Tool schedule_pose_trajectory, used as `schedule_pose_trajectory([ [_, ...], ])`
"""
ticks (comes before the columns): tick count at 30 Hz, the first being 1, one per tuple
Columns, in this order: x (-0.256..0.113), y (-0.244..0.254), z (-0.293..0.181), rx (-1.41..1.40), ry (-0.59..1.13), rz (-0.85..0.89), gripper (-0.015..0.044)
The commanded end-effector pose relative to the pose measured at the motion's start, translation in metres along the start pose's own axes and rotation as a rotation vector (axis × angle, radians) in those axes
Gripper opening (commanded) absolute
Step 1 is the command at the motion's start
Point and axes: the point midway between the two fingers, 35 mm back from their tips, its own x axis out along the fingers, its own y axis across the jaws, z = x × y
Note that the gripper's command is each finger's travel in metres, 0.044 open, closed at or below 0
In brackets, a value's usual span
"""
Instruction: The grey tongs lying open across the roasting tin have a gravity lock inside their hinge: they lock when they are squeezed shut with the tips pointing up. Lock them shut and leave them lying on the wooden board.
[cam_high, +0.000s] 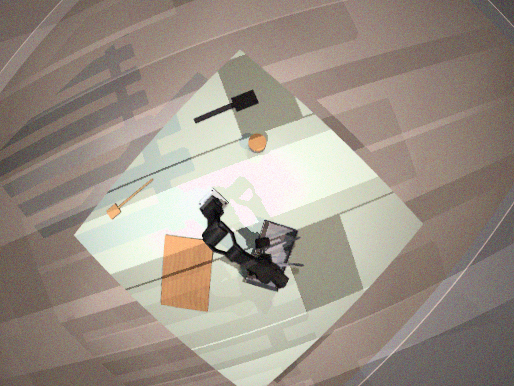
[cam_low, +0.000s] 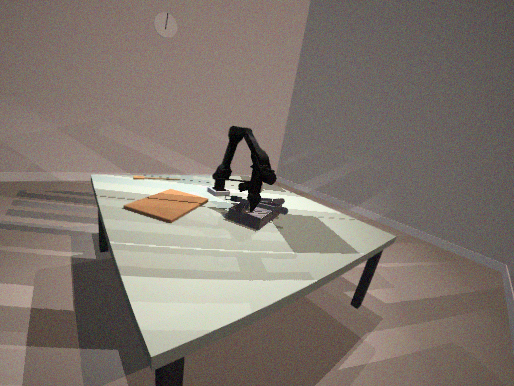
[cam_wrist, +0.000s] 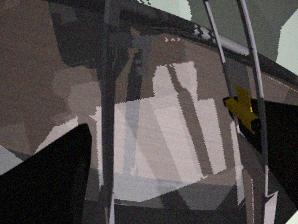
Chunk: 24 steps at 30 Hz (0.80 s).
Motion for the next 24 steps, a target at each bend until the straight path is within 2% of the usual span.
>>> schedule_pose_trajectory([
  [1,-0.0005,0.0001,-0.0001,0.0,0.0,0.0,0.0355],
  [24,-0.0005,0.0001,-0.0001,0.0,0.0,0.0,0.0201],
])
